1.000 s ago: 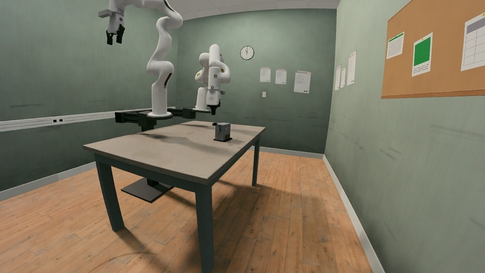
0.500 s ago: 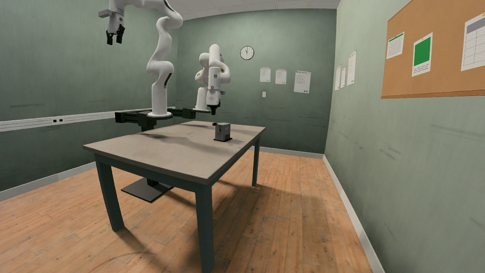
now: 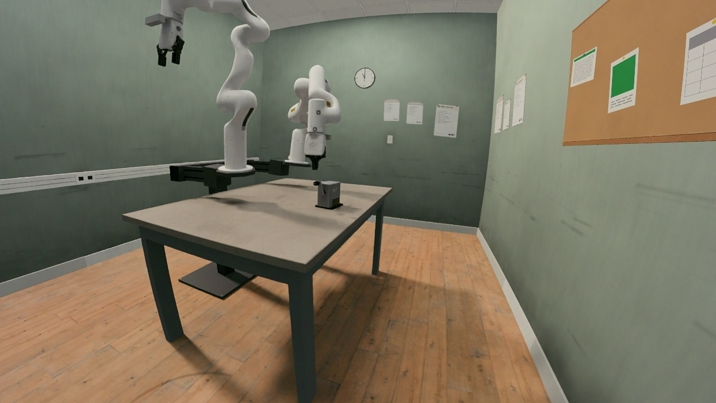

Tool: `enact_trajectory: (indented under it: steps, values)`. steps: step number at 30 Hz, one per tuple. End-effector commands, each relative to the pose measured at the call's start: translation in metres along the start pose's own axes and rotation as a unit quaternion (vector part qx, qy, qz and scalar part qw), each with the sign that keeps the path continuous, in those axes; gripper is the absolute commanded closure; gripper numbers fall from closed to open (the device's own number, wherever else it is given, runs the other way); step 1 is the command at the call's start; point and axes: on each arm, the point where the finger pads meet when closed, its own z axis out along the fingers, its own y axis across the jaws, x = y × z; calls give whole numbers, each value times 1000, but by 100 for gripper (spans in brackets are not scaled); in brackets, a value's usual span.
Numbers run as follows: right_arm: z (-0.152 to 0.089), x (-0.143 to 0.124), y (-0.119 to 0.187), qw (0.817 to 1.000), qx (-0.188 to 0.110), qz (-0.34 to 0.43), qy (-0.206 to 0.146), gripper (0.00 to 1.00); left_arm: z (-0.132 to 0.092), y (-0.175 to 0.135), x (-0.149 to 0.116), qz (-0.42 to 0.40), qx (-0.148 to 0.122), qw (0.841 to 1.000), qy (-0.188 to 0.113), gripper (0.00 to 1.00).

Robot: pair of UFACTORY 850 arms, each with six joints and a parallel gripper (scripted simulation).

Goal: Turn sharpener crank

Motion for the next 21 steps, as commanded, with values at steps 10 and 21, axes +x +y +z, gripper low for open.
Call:
enact_trajectory:
  steps: [10, 21]
  values:
    - [-1, 0, 0, 1000, 0, 0, 1, 0, -1, 1, -1, -203, -2, 979, -1, 100]
    - [-1, 0, 0, 1000, 0, 0, 1, 0, -1, 1, -1, -359, -2, 933, -1, 100]
